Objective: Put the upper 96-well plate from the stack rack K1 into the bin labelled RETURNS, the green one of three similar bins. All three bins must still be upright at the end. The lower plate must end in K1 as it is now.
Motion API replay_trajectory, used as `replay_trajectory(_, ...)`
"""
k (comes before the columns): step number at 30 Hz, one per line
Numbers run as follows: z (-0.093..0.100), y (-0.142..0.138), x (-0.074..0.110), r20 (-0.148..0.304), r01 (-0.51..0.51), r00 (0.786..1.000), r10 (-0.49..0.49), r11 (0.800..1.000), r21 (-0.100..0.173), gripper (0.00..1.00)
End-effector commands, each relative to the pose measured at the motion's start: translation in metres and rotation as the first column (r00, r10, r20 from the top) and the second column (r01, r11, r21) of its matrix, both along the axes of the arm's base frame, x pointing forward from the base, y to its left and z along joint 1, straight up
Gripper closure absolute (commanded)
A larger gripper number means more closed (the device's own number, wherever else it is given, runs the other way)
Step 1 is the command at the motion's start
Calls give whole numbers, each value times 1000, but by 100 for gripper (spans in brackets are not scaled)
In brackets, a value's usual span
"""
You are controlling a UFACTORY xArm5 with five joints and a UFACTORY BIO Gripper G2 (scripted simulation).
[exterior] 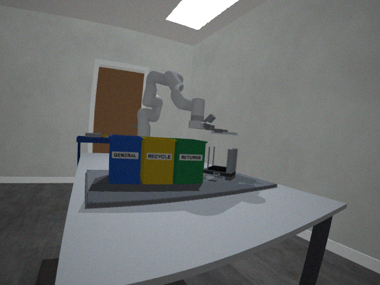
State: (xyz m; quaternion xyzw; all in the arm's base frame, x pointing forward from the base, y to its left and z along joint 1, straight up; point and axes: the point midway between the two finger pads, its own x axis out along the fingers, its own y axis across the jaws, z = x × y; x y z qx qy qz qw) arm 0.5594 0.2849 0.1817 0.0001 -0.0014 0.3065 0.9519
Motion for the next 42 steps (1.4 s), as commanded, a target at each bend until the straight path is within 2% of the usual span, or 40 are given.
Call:
replay_trajectory(1, 1, -9, 3, 3, 96, 995, -96, 995, 0, 100)
replay_trajectory(5, 0, -15, 4, 3, 162, 987, -162, 987, 0, 100)
replay_trajectory(10, -1, -32, 8, 3, 324, 946, -324, 946, 1, 100)
replay_trajectory(14, -2, -44, 12, 3, 447, 895, -447, 895, 2, 100)
replay_trajectory(19, -3, -61, 16, 2, 589, 808, -589, 808, 3, 100)
replay_trajectory(21, -3, -61, 16, 2, 589, 808, -589, 808, 3, 100)
replay_trajectory(25, -4, -73, 19, 1, 686, 728, -686, 728, 4, 100)
replay_trajectory(42, -7, -122, 31, 2, 686, 728, -686, 728, 3, 100)
